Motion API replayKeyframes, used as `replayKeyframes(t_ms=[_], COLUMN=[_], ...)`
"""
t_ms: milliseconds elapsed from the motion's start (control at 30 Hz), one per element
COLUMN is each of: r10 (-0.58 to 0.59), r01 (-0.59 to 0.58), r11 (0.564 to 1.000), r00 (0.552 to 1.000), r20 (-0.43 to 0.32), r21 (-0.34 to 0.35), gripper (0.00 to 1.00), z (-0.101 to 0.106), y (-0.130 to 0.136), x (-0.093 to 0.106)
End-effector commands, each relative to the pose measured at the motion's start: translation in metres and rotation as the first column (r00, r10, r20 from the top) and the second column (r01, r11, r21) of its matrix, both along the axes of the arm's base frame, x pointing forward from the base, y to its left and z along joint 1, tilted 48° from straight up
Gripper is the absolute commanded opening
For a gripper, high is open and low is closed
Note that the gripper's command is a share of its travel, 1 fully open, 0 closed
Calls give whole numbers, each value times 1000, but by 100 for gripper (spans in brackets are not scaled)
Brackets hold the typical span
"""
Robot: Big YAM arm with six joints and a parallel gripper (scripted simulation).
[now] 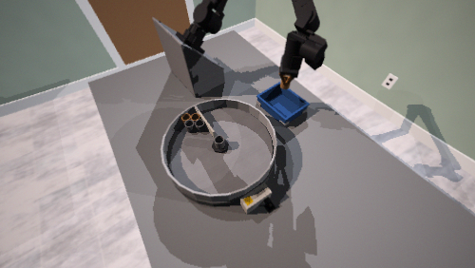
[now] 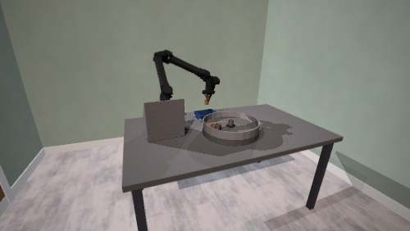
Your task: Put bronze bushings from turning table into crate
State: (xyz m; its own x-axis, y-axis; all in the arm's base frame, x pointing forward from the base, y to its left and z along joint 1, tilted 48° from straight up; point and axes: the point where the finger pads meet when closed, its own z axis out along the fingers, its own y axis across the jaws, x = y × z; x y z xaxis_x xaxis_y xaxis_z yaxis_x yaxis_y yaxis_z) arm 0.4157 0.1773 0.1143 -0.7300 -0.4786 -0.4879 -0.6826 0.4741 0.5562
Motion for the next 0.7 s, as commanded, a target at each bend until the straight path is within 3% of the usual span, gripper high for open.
replayKeyframes(t_ms=[0, 667], r10=[-47, -41], r01=[47, 41], r11=[999, 999], r00=[998, 999], r20=[35, 21], r21=[4, 2], gripper=[0, 0], z=[22, 15], y=[-12, -11], x=[18, 15])
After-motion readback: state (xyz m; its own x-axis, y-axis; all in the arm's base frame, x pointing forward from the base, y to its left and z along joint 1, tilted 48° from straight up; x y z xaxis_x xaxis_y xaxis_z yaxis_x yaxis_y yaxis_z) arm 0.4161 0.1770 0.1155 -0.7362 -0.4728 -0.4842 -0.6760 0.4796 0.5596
